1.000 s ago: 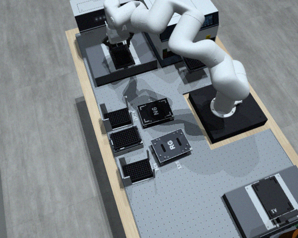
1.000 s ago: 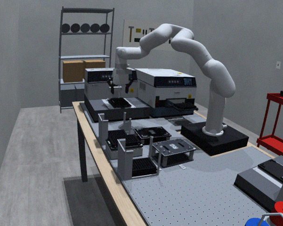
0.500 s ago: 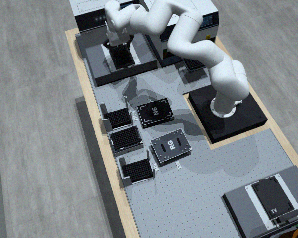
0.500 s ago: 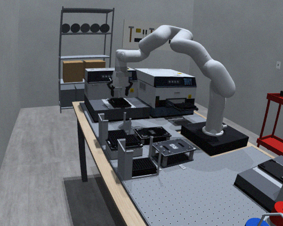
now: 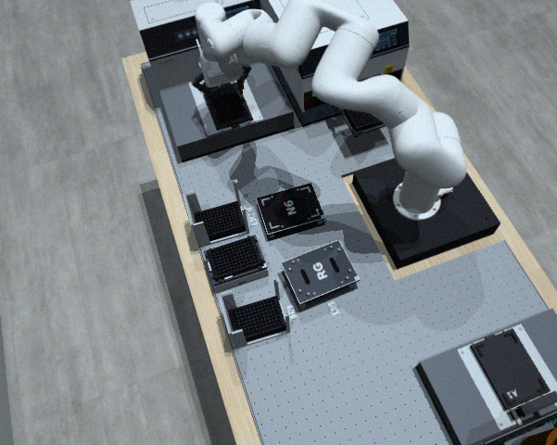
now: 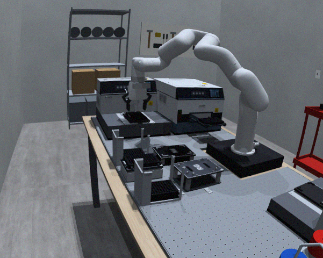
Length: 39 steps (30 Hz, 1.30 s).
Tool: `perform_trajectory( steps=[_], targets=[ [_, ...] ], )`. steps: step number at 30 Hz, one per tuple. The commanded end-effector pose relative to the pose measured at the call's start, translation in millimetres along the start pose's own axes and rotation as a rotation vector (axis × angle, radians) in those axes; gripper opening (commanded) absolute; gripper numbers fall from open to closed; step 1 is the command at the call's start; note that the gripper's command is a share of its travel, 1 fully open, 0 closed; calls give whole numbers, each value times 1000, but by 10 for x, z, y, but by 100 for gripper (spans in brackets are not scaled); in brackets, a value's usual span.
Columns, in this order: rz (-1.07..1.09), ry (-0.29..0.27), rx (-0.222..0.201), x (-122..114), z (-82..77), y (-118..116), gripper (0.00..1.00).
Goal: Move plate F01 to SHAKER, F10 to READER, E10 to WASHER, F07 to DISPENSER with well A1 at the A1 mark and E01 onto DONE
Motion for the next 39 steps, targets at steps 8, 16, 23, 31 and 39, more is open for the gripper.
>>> perform_trajectory(
  steps=[8,16,23,31,39],
  targets=[
    [0,-5,-2,-11,13,2,100],
    [0,-5,-2,-11,120,2,100],
    [0,-5,-2,-12,158,3,100],
    [0,-5,-3,-12,156,3,100],
    [0,-5,-2,-12,165,3,100]
  ],
)
Point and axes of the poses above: the point where the finger pads meet when closed, its own z axis out along the fingers, its own y axis across the jaws, x = y × z, the point moved 7 cm from there along -z, back along the fingers, and after that the axes turned 11 degrees about -z, right-handed, at the moved point
